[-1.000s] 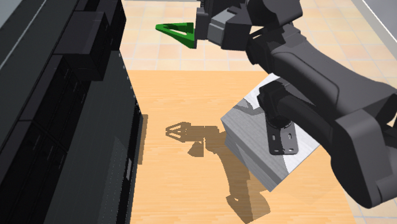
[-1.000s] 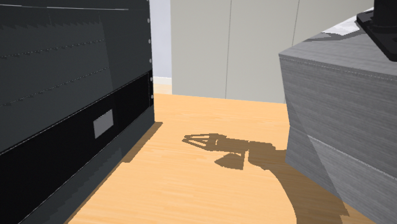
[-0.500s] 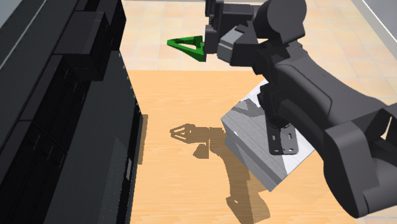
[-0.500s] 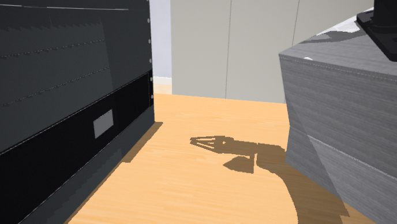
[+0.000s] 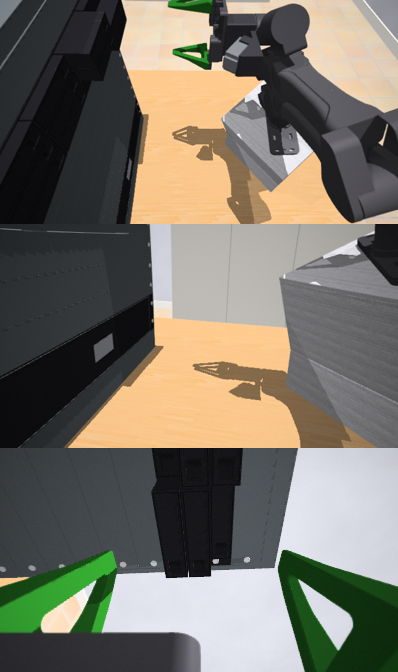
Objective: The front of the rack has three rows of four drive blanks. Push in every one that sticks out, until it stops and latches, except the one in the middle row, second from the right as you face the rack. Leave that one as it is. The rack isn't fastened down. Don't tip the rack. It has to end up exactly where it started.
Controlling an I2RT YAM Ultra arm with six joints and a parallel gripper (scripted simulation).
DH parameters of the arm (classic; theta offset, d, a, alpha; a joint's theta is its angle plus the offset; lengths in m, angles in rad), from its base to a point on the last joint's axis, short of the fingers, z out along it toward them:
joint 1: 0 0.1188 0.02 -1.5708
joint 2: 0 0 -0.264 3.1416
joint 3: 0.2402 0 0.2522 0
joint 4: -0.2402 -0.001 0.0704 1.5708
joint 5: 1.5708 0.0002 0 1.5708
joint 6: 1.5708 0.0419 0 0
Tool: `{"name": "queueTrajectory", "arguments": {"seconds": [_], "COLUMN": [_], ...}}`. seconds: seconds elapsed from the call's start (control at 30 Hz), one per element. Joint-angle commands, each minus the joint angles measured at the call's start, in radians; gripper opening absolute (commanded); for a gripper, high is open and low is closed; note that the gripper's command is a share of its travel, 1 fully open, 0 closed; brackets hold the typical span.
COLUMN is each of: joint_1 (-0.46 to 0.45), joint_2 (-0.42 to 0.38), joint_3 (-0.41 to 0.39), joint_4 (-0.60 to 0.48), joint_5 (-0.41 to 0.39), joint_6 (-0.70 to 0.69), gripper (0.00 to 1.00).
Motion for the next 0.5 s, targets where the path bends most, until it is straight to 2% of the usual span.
{"name": "queueTrajectory", "arguments": {"seconds": [0.0, 0.13, 0.47], "joint_1": [-0.016, -0.016, -0.021], "joint_2": [0.000, -0.027, -0.026], "joint_3": [-0.020, -0.027, -0.034], "joint_4": [0.030, 0.038, 0.058], "joint_5": [-0.006, -0.012, -0.016], "joint_6": [0.008, 0.001, 0.004], "gripper": [1.00, 1.00, 1.00]}}
